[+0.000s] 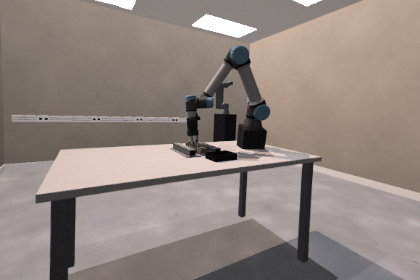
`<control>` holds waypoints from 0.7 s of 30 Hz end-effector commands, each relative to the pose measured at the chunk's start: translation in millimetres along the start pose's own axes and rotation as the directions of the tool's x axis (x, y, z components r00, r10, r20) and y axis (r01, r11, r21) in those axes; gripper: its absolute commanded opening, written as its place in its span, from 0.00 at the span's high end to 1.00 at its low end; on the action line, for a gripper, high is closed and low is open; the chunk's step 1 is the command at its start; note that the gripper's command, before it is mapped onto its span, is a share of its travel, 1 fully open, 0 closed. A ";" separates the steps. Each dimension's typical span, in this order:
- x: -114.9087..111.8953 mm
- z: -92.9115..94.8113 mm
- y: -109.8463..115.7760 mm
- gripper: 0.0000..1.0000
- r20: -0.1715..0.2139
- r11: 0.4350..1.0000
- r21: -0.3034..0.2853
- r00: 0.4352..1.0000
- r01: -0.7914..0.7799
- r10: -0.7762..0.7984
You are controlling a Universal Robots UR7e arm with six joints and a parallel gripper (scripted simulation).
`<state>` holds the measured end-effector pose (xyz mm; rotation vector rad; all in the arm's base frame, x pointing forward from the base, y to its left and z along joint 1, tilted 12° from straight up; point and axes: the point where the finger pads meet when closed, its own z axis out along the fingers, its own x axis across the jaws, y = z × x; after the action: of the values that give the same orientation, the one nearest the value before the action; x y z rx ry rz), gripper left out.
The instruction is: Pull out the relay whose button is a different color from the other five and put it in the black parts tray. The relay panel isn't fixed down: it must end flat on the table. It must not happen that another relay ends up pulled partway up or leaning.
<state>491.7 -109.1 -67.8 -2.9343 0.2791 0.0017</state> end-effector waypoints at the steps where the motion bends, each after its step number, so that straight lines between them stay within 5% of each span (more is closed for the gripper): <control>1: 0.1 0.6 -0.8 1.00 0.004 1.000 -0.001 1.000 0.001 -0.001; 21: -0.8 -1.5 -0.8 1.00 -0.029 1.000 -0.001 1.000 0.001 -0.001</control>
<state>491.2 -108.5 -67.4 -2.9380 0.2807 -0.0296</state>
